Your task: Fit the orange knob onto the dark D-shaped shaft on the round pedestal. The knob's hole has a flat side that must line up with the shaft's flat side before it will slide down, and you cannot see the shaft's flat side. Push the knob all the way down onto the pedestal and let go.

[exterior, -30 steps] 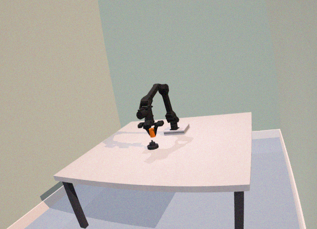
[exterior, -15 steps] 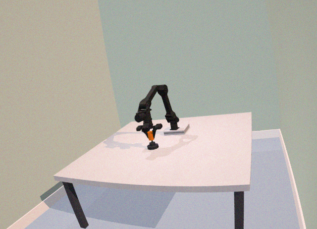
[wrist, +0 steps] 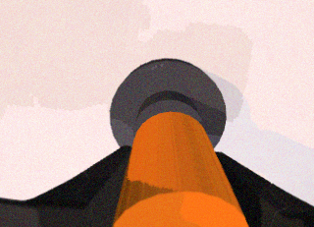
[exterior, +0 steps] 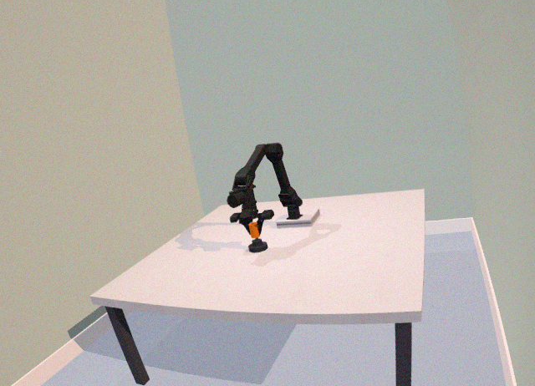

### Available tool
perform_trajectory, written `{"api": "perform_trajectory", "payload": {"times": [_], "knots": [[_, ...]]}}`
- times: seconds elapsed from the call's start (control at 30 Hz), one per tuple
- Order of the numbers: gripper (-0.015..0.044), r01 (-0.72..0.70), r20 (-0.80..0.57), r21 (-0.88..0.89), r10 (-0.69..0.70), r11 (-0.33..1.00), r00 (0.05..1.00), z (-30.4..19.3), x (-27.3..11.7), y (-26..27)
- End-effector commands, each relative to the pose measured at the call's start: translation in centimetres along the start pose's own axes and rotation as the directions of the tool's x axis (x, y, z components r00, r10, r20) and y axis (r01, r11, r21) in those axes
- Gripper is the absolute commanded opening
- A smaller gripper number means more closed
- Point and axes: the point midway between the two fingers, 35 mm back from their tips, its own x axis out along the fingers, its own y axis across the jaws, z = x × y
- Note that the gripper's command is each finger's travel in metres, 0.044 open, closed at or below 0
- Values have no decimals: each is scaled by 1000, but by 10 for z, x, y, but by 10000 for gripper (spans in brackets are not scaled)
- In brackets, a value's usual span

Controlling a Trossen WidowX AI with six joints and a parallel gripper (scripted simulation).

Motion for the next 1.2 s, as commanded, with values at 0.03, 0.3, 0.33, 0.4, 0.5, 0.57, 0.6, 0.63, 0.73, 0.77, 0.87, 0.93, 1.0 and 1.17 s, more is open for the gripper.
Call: {"api": "perform_trajectory", "payload": {"times": [0.03,0.3,0.33,0.4,0.5,0.57,0.6,0.63,0.73,0.77,0.87,0.93,1.0,1.17], "knots": [[0,2,3,-1,-2,1000,1000,0,1,0],[0,2,3,-1,-2,1000,1000,-2,1,1],[0,2,3,-1,-2,1000,1000,-3,1,1],[0,2,3,-1,-2,1000,1000,-3,1,1],[0,2,3,-1,-2,1000,1000,-3,2,1],[0,2,3,-1,-2,1000,1000,-3,2,1],[0,2,3,-1,-2,1000,1000,-3,2,1],[0,2,3,-1,-2,1000,1000,-3,2,1],[0,2,3,-1,-2,1000,1000,-2,-2,1],[0,2,3,-1,-2,1000,1000,-2,-2,1],[0,2,3,-10,-2,1000,1000,-2,-4,1],[0,2,3,-55,-2,998,1000,-2,-4,1],[0,2,3,-125,-2,992,1000,-2,-5,1],[0,2,3,-209,-2,978,1000,1,-3,0]]}}
